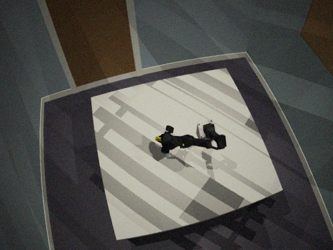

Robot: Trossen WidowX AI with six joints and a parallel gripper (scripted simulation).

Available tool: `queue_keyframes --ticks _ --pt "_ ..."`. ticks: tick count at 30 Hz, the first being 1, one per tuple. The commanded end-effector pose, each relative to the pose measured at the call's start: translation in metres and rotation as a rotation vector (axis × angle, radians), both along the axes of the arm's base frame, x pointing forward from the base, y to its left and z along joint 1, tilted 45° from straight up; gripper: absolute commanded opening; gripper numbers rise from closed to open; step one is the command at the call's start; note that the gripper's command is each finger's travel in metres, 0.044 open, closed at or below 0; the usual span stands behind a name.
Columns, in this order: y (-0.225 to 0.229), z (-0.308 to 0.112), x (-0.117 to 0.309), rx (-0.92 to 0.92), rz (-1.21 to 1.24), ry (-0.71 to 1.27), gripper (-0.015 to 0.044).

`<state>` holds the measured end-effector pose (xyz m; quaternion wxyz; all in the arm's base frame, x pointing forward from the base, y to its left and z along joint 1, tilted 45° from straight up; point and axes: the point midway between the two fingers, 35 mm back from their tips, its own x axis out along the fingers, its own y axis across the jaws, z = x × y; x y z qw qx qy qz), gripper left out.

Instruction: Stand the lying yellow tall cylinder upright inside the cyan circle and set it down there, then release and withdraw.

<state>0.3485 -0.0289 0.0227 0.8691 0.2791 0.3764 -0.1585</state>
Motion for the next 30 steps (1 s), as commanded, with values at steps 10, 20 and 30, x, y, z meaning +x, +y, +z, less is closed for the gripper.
queue_keyframes --ticks 10,20,30 --pt "0.0 0.009 -0.005 -0.01 -0.057 -0.091 0.0105" --pt "0.001 0.015 -0.008 -0.01 -0.095 -0.157 0.0105" --pt "0.002 0.021 -0.013 -0.005 -0.132 -0.224 0.0105"
